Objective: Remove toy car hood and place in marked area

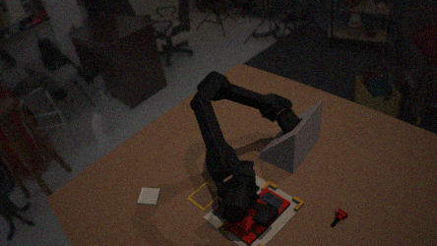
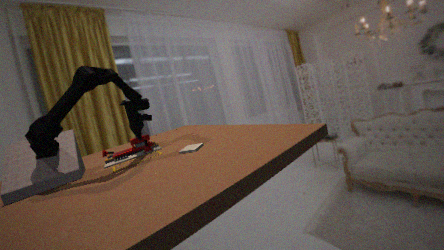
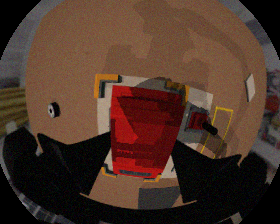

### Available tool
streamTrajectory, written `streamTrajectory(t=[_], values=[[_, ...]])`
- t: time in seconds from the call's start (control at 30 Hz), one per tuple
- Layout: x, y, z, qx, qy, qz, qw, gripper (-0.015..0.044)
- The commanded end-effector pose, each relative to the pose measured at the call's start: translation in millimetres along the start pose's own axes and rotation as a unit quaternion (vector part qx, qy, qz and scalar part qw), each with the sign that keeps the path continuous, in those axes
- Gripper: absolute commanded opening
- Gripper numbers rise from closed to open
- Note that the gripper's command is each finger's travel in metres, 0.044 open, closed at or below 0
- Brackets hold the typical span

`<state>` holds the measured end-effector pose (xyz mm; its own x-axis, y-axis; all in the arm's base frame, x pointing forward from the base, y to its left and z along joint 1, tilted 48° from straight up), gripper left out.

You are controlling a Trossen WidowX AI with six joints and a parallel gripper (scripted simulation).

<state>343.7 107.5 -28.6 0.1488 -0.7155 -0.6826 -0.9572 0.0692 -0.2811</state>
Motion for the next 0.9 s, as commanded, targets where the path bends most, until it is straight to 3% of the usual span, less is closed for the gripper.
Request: streamTrajectory(t=[0.0,0.33,0.87], values=[[-3,0,0,0.002,-0.002,0.002,1.000,0.0000],[-49,0,0,0.002,-0.003,0.002,1.000,0.0000],[-49,-19,-55,-0.003,-0.006,0.002,1.000,0.0000]])
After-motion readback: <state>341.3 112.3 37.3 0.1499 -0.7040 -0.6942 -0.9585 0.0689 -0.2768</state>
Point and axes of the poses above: the point midway between the two fingers, 35 mm back from their tips, its own x axis out along the fingers, its own z axis across the jaws, y = z × x, the point moved 5 cm from there along -x, back along the fingers, and after that the axes turned 15 degrees about x, right-handed, at the moved point
